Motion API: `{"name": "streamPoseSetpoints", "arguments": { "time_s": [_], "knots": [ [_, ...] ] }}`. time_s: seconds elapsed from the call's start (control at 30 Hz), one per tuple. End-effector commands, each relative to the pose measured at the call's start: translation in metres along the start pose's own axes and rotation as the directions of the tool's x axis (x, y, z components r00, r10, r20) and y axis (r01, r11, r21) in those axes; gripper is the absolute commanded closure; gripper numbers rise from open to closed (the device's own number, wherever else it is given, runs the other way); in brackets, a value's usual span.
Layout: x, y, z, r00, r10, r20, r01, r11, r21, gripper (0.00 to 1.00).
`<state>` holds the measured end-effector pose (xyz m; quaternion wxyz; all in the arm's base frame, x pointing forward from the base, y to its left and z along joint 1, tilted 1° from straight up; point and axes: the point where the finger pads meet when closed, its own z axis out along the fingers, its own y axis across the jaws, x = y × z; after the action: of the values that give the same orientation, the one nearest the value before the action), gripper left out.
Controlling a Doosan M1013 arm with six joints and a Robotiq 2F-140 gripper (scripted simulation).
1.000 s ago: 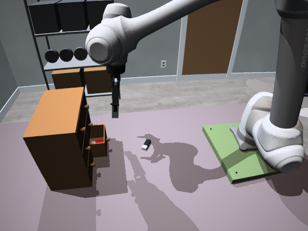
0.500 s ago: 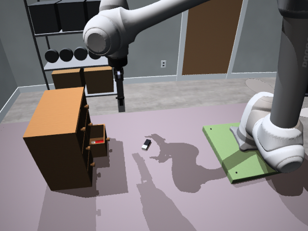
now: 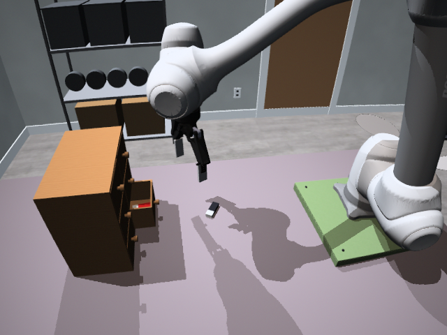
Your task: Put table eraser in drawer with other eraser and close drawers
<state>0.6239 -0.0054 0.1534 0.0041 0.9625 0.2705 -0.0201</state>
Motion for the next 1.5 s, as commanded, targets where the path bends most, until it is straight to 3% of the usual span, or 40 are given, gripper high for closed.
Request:
{"name": "streamPoseSetpoints", "arguments": {
  "time_s": [0.0,0.03,0.13,0.33,0.37,1.17,1.47],
  "knots": [
    [-0.013,-0.012,0.029,0.978,-0.209,-0.024,0.210,0.978,0.003,0.00],
    [-0.013,-0.012,0.029,0.978,-0.209,-0.024,0.210,0.978,0.003,0.00],
    [-0.038,-0.033,0.068,0.898,-0.440,-0.022,0.440,0.898,-0.004,0.00],
    [-0.052,-0.045,0.087,0.818,-0.575,-0.023,0.575,0.818,-0.007,0.00],
    [-0.052,-0.045,0.087,0.818,-0.575,-0.023,0.575,0.818,-0.007,0.77],
    [-0.052,-0.045,0.088,0.818,-0.575,-0.023,0.575,0.818,-0.007,0.77],
    [-0.052,-0.045,0.099,0.818,-0.575,-0.024,0.575,0.818,-0.007,0.77]
  ]
}}
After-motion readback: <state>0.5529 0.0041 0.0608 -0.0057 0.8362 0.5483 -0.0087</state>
